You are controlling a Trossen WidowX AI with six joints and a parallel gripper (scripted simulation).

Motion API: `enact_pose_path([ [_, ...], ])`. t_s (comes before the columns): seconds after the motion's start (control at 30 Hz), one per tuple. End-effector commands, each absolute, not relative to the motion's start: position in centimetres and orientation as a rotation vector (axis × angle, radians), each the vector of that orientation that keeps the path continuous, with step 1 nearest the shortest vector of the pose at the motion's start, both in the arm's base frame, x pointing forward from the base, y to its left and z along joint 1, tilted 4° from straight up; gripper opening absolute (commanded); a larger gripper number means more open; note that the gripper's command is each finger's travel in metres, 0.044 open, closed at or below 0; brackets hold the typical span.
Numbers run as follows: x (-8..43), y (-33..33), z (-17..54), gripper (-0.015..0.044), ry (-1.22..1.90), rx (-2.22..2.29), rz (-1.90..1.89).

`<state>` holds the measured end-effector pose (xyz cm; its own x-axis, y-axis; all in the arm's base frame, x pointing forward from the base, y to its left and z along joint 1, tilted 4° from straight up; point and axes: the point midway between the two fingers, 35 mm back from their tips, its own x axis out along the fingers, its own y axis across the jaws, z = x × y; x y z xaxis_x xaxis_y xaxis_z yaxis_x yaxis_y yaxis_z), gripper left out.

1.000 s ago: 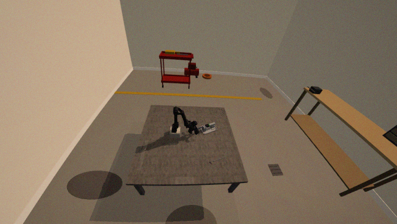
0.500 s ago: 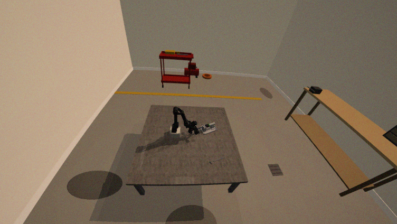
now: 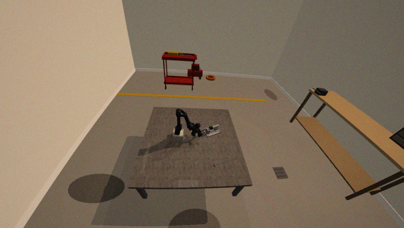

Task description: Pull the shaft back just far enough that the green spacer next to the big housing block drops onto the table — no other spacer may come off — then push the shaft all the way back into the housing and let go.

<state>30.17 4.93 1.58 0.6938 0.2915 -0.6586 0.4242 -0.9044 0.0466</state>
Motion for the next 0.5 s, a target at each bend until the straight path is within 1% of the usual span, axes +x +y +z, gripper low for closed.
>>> enact_pose_path([
  [0.0,30.06,4.93,1.54,0.0000,0.585,2.703,-1.003],
  [0.47,29.91,4.86,1.53,0.0000,0.584,2.703,-1.003],
])
